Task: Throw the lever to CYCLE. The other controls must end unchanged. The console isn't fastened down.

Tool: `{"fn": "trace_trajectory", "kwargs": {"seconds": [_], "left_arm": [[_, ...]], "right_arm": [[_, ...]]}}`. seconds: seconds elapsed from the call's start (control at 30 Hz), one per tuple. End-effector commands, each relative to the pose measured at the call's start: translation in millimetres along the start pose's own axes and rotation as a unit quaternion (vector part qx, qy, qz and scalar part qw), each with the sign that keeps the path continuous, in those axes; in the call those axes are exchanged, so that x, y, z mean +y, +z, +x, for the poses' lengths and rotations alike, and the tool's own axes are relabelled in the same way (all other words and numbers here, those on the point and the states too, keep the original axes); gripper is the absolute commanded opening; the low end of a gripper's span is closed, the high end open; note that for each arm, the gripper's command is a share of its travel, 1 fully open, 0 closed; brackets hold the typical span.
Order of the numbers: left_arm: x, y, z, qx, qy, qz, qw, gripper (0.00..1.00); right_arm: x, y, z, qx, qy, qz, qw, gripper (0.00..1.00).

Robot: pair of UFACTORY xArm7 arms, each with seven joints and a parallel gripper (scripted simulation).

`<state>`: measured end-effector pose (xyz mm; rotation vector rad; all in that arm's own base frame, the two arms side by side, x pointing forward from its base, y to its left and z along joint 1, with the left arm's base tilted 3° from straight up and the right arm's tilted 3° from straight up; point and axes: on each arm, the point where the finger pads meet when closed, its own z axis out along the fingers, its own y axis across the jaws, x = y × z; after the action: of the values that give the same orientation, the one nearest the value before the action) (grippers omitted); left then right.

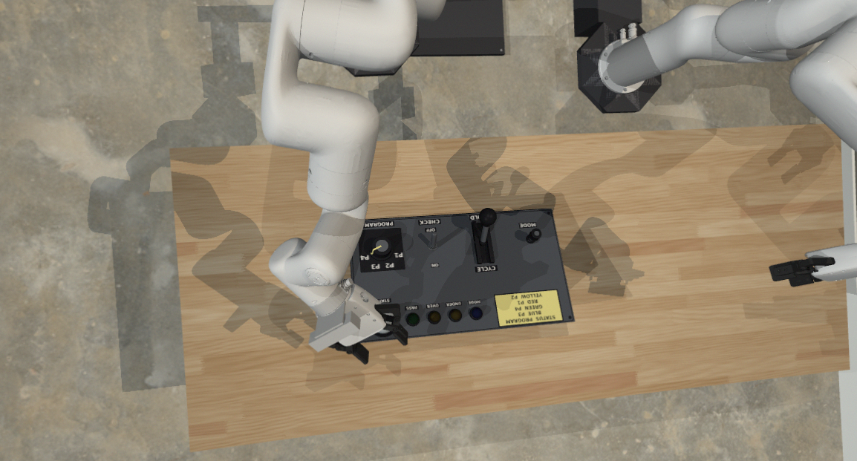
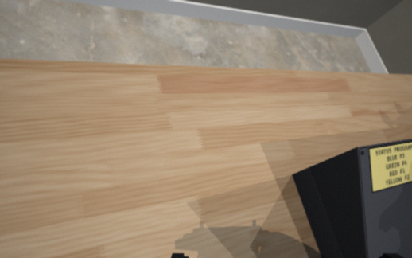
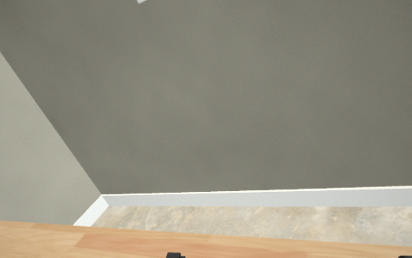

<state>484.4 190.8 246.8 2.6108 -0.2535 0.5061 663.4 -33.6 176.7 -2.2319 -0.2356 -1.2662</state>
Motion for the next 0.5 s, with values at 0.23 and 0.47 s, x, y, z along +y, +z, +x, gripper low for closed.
{"fn": "trace_trajectory", "kwargs": {"seconds": [0.23,0.47], "left_arm": [[-20,-24,-23,-0.001,-0.051,0.027,0.998,1.0],[-36,-43,-45,-0.001,-0.096,0.047,0.994,1.0]], "right_arm": [[-1,0,3,0.002,-0.002,0.0,1.0,1.0],[-1,0,3,0.002,-0.002,0.0,1.0,1.0]]}}
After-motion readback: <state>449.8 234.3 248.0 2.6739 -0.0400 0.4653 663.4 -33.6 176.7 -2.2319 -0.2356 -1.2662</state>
